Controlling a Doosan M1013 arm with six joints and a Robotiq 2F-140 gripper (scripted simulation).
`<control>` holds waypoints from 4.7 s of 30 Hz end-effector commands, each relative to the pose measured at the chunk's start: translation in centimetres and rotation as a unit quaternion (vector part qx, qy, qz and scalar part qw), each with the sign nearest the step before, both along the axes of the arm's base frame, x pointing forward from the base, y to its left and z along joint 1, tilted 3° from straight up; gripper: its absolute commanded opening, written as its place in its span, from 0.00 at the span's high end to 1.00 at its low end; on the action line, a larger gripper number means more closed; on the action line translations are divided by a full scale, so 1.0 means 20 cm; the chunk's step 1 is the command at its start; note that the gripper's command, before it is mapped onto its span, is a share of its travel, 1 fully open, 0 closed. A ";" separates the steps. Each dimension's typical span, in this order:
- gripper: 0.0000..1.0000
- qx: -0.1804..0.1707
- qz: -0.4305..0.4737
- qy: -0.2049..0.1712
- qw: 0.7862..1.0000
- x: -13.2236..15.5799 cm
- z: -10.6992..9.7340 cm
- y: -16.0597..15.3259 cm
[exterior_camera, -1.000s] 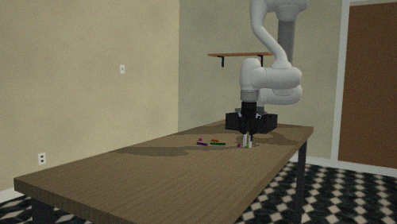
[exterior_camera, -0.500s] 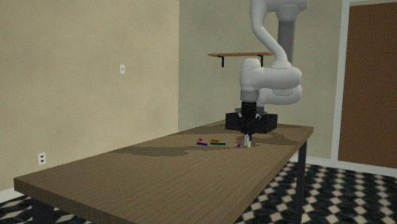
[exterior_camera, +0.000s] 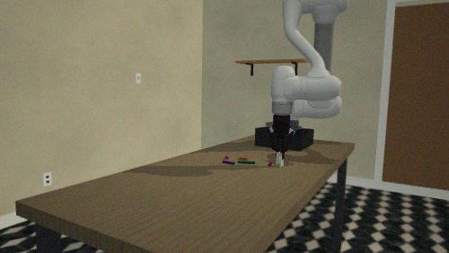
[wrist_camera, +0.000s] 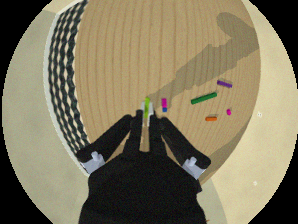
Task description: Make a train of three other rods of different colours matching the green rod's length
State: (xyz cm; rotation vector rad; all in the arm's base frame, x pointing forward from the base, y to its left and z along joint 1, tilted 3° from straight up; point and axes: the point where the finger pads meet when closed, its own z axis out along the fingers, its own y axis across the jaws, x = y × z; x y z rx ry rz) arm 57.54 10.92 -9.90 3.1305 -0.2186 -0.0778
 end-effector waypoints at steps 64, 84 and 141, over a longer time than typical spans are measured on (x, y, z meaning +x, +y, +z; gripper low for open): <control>0.97 0.005 0.105 0.000 0.994 0.26 0.47 -0.20; 0.97 0.005 0.105 0.000 0.994 0.25 0.16 -0.20; 0.97 0.005 0.105 0.000 0.994 0.24 0.04 -0.20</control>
